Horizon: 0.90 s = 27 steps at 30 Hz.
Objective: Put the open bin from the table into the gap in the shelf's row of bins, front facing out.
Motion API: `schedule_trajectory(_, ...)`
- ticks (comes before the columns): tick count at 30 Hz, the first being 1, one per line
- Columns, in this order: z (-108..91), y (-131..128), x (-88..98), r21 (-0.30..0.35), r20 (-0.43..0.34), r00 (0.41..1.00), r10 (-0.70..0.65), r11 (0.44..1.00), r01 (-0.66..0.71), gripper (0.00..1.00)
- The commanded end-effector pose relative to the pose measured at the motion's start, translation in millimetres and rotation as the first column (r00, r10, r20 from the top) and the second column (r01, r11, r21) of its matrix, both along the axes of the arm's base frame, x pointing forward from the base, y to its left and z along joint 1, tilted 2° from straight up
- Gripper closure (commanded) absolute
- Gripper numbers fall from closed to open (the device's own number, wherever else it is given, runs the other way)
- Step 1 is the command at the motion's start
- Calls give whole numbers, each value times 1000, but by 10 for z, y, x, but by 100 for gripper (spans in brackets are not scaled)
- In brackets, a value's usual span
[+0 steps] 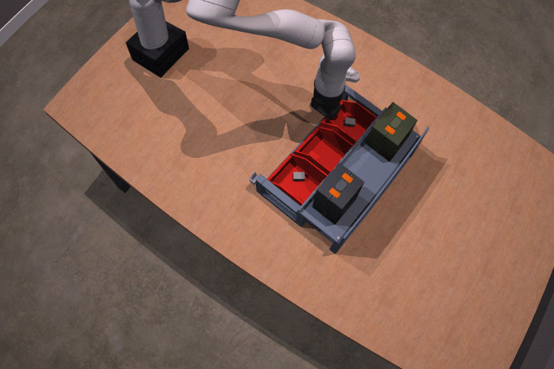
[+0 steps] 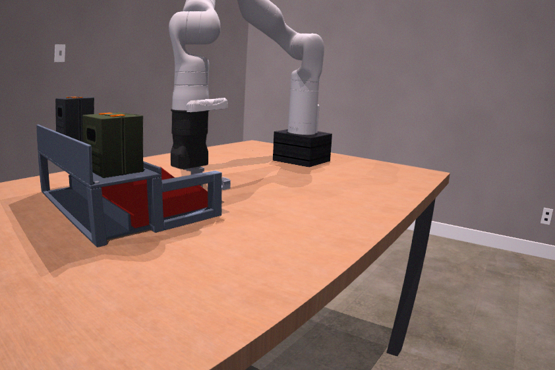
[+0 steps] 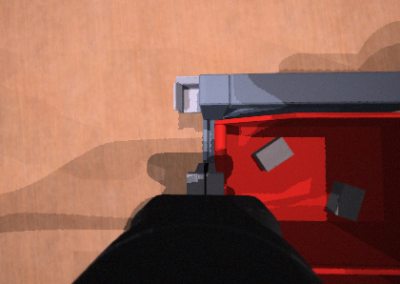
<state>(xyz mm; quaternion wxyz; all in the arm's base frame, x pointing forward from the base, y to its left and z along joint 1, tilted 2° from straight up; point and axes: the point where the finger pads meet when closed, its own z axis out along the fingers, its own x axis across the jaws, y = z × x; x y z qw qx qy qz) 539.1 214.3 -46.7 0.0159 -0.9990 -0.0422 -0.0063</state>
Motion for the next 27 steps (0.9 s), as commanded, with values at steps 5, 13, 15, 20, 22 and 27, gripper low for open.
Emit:
schedule_trajectory(5, 17, 1, 16, 1, 4, 1000, -1, 1000, 1, 100)
schedule_trajectory(13, 18, 1, 17, 1, 4, 1000, -1, 1000, 1, 100)
schedule_trajectory(15, 18, 1, 17, 1, 4, 1000, -1, 1000, 1, 100)
schedule_trajectory(20, 18, 1, 17, 1, 4, 1000, -1, 1000, 1, 100)
schedule_trajectory(22, 19, 1, 15, 1, 4, 1000, -1, 1000, 1, 100)
schedule_trajectory(27, 41, -2, -7, 1, 4, 1000, -1, 1000, 1, 100)
